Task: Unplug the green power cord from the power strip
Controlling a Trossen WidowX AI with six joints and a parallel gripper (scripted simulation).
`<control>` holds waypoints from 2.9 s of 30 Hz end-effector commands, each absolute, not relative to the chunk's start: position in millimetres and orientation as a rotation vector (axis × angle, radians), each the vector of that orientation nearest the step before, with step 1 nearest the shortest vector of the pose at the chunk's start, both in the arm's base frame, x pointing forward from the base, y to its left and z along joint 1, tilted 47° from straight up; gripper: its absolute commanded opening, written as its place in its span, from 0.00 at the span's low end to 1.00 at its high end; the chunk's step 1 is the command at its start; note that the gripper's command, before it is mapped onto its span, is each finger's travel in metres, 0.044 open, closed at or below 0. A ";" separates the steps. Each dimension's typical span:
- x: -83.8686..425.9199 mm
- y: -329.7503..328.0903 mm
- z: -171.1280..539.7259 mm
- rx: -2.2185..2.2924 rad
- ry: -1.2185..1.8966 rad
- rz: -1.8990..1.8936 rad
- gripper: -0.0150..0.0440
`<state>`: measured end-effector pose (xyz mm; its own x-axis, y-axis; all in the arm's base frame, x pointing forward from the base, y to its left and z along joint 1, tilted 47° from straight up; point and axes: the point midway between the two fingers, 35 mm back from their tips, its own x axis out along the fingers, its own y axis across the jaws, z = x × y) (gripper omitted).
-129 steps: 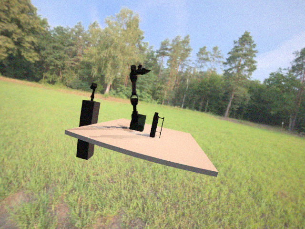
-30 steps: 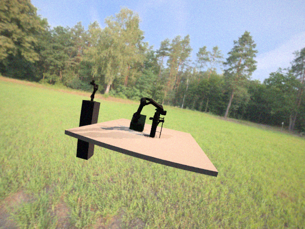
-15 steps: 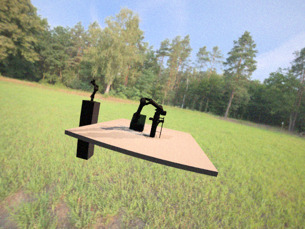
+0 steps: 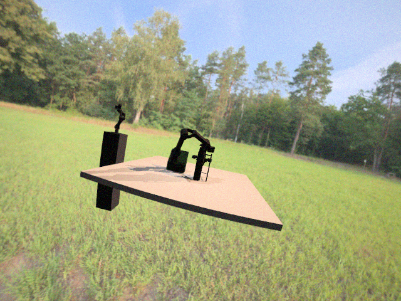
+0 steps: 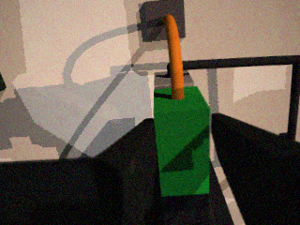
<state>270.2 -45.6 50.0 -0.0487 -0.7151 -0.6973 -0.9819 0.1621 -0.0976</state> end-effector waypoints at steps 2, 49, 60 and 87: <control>270.2 -45.5 50.1 -1.611 1.823 0.553 0.34; 278.4 -15.6 22.5 -1.602 1.829 0.549 0.48; 278.7 -14.3 23.4 -1.605 1.828 0.550 0.53; 272.5 -31.7 49.9 -1.615 1.829 0.555 0.53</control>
